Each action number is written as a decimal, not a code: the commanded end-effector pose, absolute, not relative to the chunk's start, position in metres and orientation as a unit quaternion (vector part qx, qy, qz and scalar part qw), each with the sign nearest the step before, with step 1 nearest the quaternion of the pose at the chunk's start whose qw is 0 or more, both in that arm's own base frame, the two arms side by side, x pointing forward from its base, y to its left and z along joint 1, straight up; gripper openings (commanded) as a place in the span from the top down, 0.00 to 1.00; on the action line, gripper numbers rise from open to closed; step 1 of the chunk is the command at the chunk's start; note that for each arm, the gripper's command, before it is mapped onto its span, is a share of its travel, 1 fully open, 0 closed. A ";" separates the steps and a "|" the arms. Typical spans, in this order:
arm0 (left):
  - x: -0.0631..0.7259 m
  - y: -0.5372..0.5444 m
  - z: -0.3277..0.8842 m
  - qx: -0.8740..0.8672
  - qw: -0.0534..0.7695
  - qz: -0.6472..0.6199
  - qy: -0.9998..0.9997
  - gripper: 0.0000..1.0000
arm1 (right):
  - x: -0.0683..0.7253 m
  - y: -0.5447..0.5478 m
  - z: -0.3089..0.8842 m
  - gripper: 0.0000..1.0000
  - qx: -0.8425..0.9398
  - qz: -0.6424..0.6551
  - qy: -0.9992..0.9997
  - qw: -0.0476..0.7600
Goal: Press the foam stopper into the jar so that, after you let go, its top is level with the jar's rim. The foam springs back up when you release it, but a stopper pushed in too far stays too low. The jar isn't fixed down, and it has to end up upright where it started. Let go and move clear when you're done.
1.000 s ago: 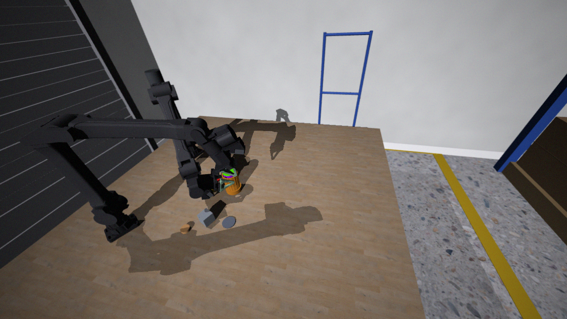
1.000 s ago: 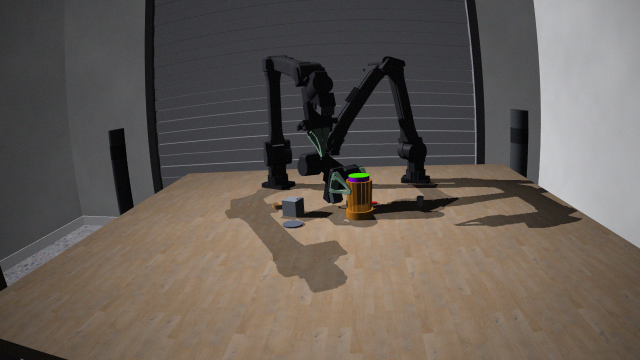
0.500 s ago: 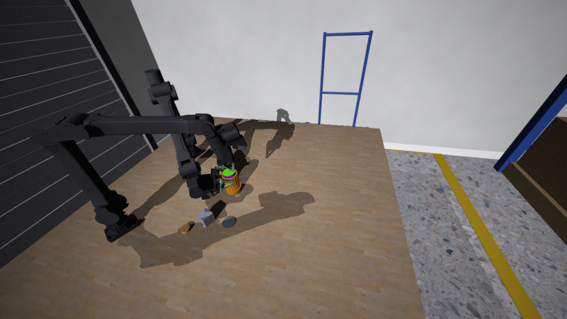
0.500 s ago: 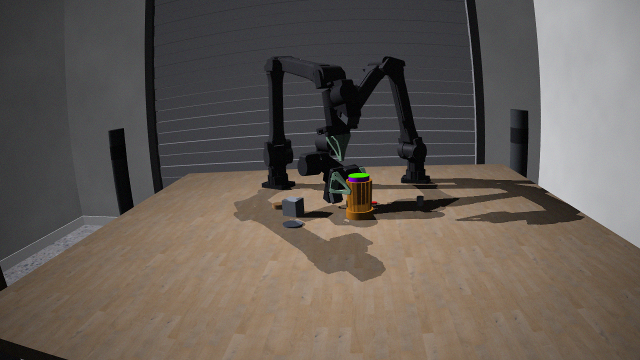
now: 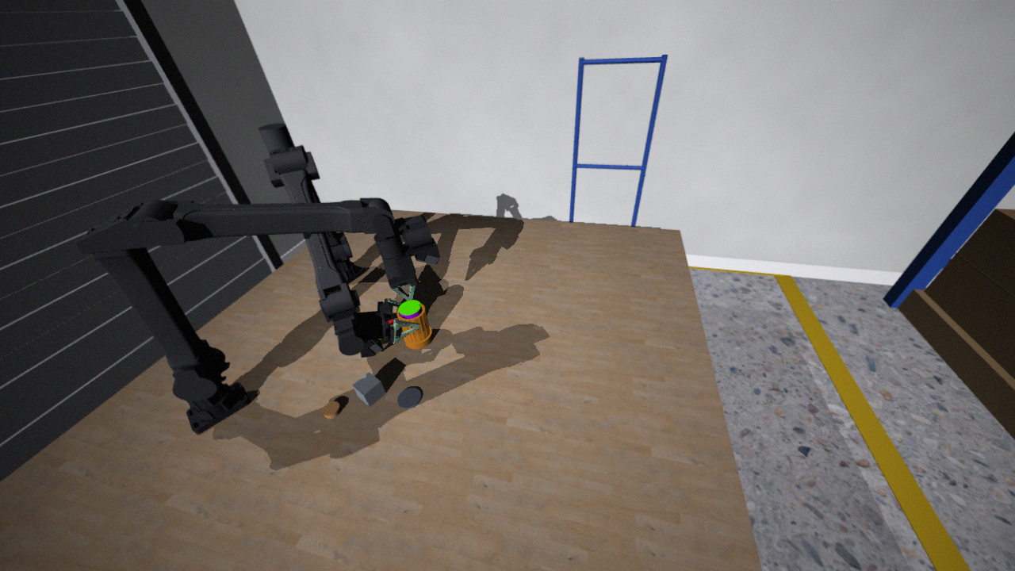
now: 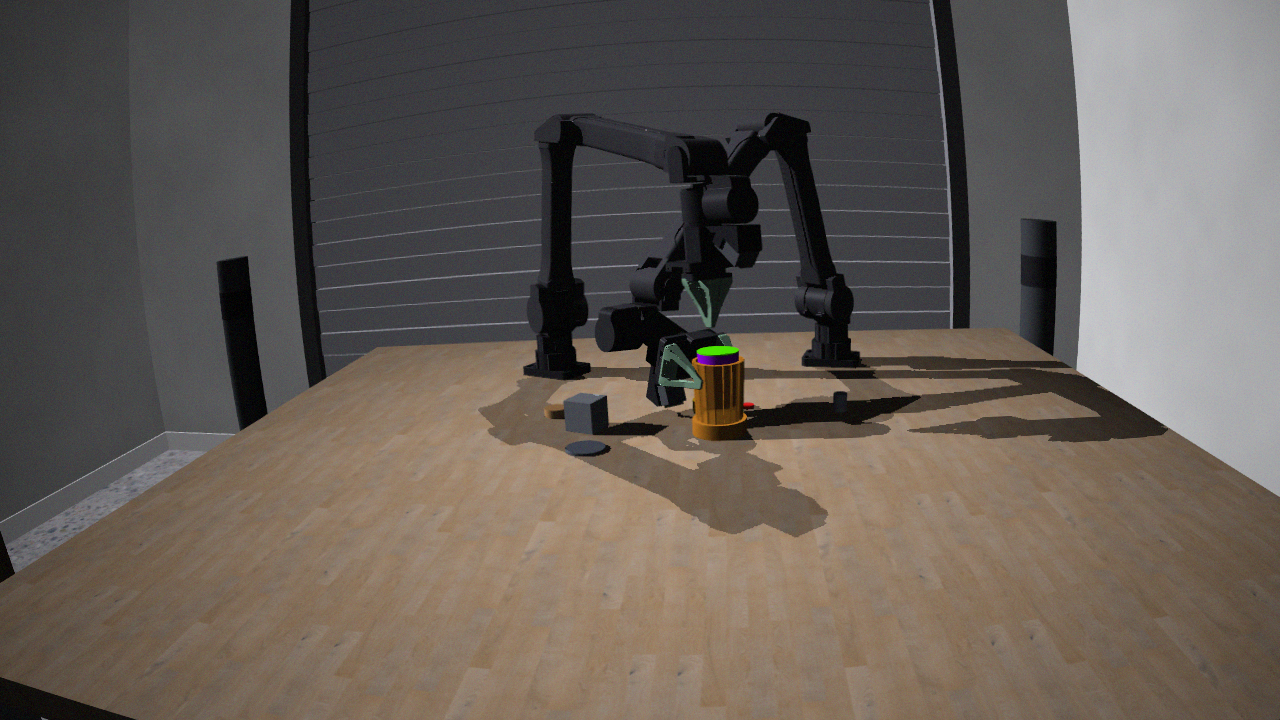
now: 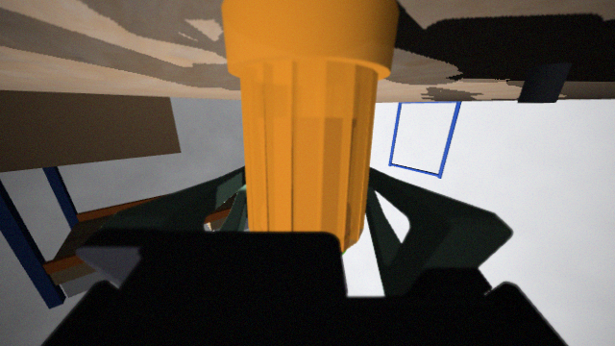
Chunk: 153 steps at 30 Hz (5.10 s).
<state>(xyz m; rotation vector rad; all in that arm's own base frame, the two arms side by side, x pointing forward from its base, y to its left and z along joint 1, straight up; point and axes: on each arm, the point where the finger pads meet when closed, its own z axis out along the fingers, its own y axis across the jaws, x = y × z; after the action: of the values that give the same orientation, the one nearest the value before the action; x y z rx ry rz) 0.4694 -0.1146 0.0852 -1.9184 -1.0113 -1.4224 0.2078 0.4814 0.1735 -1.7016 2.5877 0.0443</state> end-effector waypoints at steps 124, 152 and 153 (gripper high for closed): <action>0.481 -0.130 0.109 -0.708 0.250 -0.543 -0.376 0.36 | 0.195 0.487 0.101 1.00 -0.560 -0.006 0.828 -0.008; 0.481 -0.130 0.109 -0.708 0.250 -0.543 -0.376 0.36 | 0.194 0.485 0.083 1.00 -0.560 -0.011 0.828 -0.016; 0.481 -0.130 0.109 -0.708 0.250 -0.543 -0.376 0.36 | 0.194 0.485 0.082 1.00 -0.560 -0.012 0.828 -0.016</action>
<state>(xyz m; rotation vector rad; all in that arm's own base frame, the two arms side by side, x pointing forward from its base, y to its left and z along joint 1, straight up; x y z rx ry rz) 0.4694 -0.1145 0.0852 -1.9183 -1.0115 -1.4224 0.1902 0.4834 0.1193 -1.7642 2.5902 0.0084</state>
